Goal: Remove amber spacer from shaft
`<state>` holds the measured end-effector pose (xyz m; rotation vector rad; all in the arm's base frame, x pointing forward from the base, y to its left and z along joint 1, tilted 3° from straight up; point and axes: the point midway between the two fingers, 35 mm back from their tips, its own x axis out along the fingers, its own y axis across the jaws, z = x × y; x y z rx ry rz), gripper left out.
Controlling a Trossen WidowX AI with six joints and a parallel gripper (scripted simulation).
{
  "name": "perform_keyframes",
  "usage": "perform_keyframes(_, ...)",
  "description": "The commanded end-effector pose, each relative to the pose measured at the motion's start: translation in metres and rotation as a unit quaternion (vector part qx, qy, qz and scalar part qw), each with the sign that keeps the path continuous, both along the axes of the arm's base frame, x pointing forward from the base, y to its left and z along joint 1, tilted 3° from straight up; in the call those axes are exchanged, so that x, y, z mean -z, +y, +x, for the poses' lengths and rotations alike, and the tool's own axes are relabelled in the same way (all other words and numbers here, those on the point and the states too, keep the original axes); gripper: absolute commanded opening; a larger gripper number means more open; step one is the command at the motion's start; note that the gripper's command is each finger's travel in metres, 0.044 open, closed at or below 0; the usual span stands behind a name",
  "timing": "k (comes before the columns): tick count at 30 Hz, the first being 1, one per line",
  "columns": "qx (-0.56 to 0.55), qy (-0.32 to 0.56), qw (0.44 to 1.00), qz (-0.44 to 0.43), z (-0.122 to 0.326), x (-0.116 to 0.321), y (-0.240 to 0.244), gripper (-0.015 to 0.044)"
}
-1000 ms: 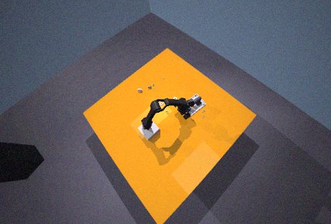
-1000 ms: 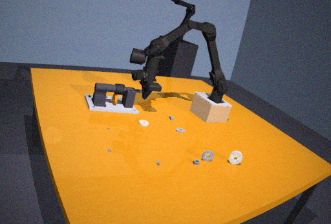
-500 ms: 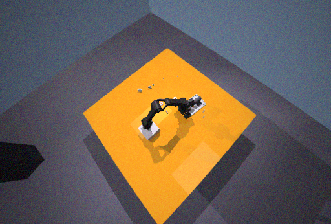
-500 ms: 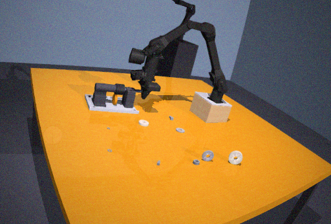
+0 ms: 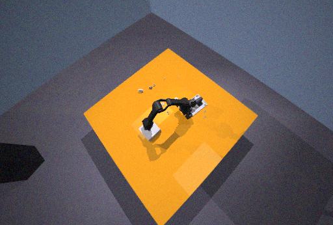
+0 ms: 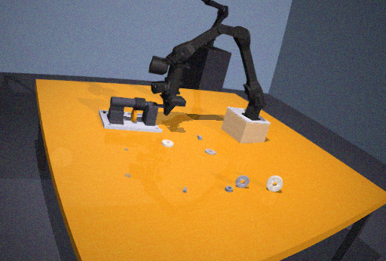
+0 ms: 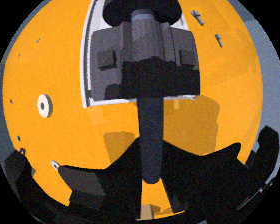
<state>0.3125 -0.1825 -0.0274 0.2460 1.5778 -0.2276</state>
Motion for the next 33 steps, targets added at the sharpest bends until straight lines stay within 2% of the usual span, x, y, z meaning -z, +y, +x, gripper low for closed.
perform_keyframes(1, 0.001, -0.004, 1.000, 0.001, 0.004, -0.001, 0.000, 0.0000)
perform_keyframes(33, 0.001, -0.005, 1.000, 0.000, 0.015, -0.001, -0.004, 0.0000)
